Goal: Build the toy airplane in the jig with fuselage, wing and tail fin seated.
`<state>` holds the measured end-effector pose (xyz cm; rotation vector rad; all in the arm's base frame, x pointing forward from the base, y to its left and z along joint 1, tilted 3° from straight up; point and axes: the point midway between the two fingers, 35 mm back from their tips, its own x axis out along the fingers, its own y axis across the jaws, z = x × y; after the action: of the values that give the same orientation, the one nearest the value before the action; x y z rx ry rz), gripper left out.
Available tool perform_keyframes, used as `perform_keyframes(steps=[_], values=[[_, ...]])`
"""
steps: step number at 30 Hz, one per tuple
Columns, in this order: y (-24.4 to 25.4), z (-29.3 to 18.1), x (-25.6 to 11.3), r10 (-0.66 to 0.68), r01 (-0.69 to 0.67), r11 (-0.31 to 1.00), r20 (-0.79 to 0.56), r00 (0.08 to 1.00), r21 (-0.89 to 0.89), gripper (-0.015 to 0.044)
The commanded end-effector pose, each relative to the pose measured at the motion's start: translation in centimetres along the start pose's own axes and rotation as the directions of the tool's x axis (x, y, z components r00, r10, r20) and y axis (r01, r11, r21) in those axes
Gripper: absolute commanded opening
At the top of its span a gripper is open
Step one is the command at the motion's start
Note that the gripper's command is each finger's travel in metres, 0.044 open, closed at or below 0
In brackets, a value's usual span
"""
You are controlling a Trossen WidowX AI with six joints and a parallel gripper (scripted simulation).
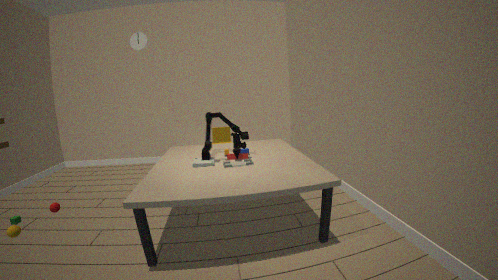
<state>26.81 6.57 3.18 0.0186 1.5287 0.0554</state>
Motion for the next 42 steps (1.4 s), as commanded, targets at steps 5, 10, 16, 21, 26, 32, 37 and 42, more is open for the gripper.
perform_keyframes(steps=[5, 10, 16, 21, 26, 32, 37, 42], values=[[0.0, 0.0, 0.0, -0.002, 0.002, 1.000, 0.002, 1.000, 0.003, 0.0124], [0.0, 0.3, -1.0, -0.002, 0.002, 1.000, 0.002, 1.000, 0.003, 0.0000], [0.1, 0.6, -2.8, -0.002, 0.002, 1.000, 0.003, 1.000, 0.003, 0.0000], [0.1, 0.8, -4.3, -0.002, 0.002, 1.000, 0.003, 1.000, 0.003, 0.0000], [0.1, 0.9, -5.8, -0.002, 0.002, 1.000, 0.003, 1.000, 0.003, 0.0000], [0.1, 0.9, -7.7, -0.002, 0.002, 1.000, 0.003, 1.000, 0.003, 0.0000], [0.1, 0.7, -9.3, -0.002, 0.002, 1.000, 0.003, 1.000, 0.003, 0.0000], [0.1, 0.5, -10.9, -0.002, 0.002, 1.000, 0.003, 1.000, 0.003, 0.0000]])
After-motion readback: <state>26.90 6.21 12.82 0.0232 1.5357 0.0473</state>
